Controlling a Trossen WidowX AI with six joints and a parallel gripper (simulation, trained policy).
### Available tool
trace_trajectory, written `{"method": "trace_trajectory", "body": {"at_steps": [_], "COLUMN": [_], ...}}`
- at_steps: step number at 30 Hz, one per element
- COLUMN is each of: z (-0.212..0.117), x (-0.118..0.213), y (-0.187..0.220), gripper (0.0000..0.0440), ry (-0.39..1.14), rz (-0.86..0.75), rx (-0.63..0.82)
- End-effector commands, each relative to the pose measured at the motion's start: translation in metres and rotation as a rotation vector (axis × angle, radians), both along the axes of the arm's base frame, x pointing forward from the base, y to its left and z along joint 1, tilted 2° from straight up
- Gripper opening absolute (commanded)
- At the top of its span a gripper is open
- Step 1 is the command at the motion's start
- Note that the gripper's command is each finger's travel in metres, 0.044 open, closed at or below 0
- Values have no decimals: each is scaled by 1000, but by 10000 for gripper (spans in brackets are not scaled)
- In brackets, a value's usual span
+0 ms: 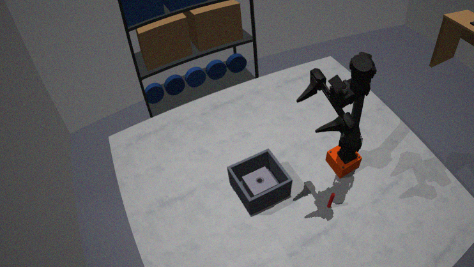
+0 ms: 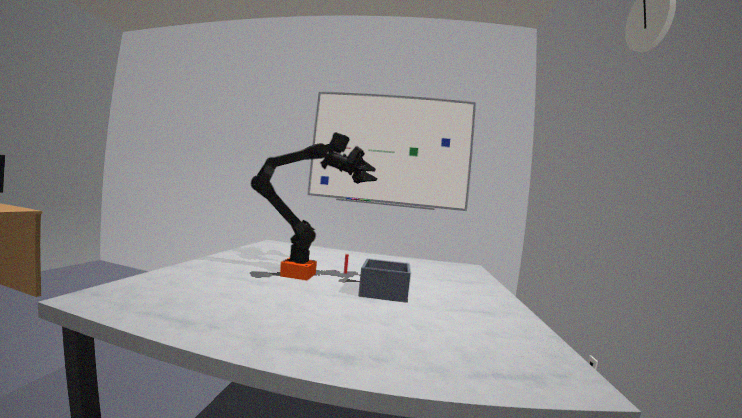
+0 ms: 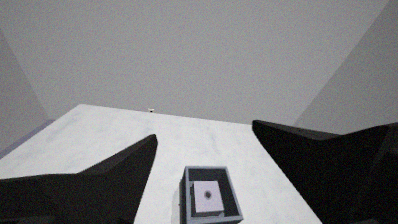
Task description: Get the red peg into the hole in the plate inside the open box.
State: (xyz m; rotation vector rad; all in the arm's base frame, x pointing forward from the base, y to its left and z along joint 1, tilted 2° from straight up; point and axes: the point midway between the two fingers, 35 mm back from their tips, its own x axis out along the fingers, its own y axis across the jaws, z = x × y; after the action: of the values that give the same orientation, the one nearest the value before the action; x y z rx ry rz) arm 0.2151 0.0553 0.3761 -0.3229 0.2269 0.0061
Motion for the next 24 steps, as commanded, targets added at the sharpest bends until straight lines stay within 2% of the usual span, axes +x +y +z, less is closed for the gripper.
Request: {"method": "trace_trajectory", "body": {"at_steps": [1,12,24], "z": [-29,-119,-200], "x": [6,7,-13], "y": [15,46,52], "gripper": [440,439,436], "ry": [98,429,740], "rz": [14,-56,-305], "rx": [55,248,404]}}
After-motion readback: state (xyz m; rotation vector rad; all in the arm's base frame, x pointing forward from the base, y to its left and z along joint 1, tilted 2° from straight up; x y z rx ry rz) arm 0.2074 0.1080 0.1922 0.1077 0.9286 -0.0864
